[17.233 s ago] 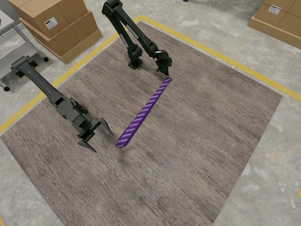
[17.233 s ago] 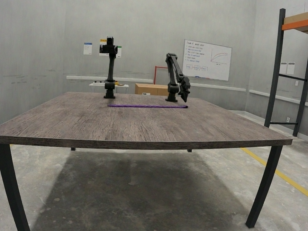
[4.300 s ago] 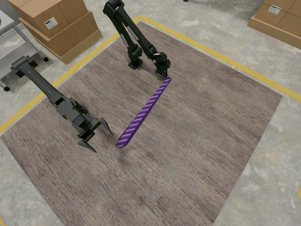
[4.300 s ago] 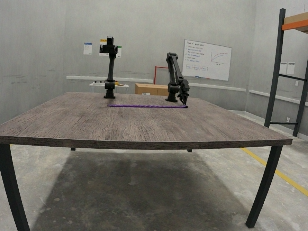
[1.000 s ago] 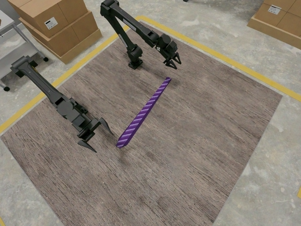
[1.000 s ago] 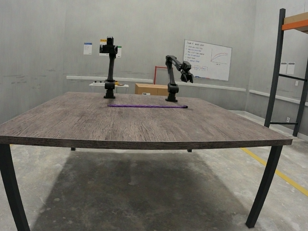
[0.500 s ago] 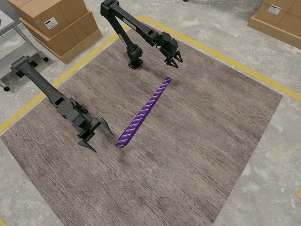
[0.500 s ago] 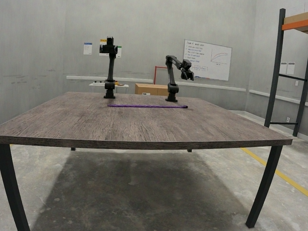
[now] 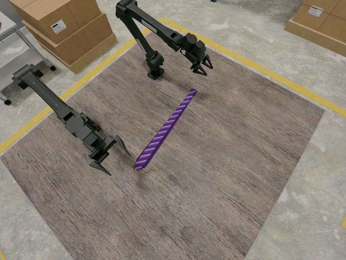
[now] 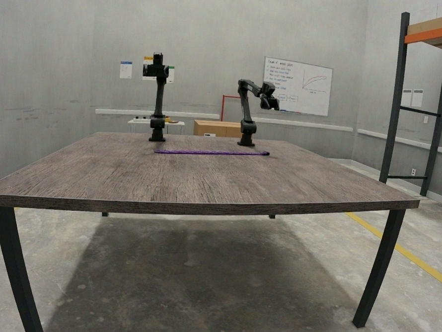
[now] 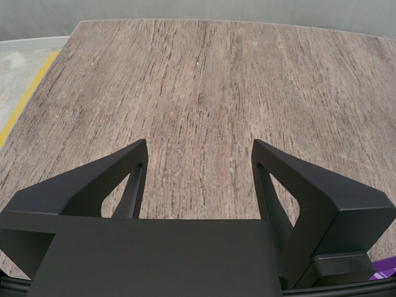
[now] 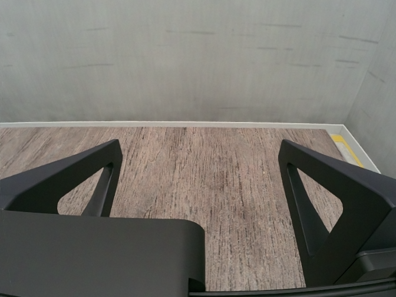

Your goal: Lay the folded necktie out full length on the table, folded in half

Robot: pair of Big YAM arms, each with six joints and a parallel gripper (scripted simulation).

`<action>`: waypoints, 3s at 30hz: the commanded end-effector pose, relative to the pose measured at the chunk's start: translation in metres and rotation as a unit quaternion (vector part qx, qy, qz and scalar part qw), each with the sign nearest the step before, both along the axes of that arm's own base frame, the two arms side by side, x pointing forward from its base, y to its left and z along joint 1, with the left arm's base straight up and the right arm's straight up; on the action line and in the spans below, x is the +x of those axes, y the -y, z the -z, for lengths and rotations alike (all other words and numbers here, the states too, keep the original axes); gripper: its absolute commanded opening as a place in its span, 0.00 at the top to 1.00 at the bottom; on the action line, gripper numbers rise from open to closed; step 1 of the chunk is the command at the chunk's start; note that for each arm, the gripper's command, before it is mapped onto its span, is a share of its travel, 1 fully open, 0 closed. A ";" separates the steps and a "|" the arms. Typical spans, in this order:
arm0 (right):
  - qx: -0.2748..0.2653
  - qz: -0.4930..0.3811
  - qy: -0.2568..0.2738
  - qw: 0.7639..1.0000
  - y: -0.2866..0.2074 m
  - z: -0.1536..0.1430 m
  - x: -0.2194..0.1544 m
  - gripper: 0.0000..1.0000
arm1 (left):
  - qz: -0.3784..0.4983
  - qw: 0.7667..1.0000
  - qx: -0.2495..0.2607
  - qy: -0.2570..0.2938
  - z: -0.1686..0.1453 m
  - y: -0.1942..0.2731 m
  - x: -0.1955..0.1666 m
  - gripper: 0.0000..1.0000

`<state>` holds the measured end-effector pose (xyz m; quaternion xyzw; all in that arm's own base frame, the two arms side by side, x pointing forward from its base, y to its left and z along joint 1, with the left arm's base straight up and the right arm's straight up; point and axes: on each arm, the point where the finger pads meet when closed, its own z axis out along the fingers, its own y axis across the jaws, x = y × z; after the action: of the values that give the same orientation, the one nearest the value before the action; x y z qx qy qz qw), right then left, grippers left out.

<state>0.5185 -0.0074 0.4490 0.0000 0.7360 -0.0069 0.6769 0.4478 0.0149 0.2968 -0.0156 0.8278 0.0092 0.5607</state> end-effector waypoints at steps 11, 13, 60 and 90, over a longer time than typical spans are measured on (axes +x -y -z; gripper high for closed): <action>0.005 -0.005 0.031 0.999 -0.007 -0.032 0.002 0.00 | 0.004 0.997 -0.001 0.074 -0.078 0.005 0.031 0.31; 0.005 -0.005 0.031 0.999 -0.007 -0.032 0.002 0.00 | 0.005 0.997 0.000 0.080 -0.084 0.006 0.033 0.30; 0.005 -0.005 0.031 0.999 -0.007 -0.032 0.002 0.00 | 0.015 0.987 0.004 0.160 -0.165 0.014 0.066 0.12; 0.005 -0.005 0.031 0.999 -0.007 -0.032 0.002 0.00 | 0.017 0.984 0.005 0.177 -0.182 0.015 0.073 0.00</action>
<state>0.5185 -0.0074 0.4490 0.0000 0.7360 -0.0069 0.6769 0.5122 0.0050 0.4235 -0.0054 0.7497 0.0030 0.6617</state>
